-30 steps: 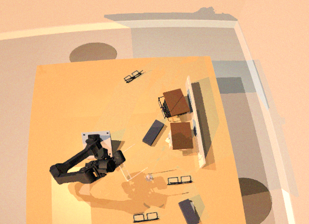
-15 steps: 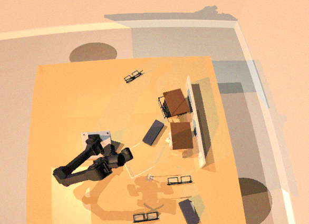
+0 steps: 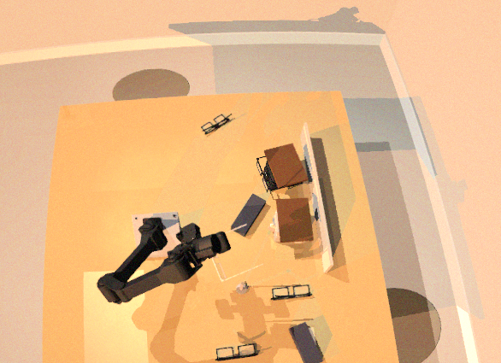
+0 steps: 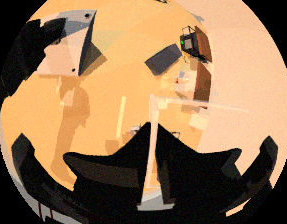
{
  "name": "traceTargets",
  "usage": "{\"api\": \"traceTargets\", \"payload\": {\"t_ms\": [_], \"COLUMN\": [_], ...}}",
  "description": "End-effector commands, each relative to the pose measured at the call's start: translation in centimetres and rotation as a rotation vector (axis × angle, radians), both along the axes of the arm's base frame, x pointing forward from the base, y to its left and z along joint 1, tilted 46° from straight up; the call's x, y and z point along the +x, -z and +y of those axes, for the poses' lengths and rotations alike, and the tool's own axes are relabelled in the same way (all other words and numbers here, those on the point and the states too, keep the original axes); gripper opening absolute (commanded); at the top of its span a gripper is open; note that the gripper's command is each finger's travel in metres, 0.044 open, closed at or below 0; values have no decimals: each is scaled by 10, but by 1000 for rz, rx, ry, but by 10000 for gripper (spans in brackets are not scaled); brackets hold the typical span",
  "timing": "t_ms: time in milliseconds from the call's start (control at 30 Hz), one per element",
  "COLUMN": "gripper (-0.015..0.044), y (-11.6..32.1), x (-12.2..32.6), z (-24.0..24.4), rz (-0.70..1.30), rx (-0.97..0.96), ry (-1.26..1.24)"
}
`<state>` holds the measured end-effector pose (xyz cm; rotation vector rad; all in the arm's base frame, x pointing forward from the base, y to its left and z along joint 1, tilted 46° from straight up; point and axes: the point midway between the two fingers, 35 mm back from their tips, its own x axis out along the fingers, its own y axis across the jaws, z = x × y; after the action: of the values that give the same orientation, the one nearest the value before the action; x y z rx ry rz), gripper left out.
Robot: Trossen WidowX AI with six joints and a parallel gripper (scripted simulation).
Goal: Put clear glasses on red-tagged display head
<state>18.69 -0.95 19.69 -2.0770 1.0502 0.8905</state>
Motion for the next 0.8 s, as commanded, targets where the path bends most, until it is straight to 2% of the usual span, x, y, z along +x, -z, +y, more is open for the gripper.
{"api": "traceTargets", "payload": {"t_ms": [0,767], "gripper": [0,0], "y": [5,57], "x": [9,52], "z": [5,34], "rz": [15,101], "rx": [-3,-34], "ry": [30,240]}}
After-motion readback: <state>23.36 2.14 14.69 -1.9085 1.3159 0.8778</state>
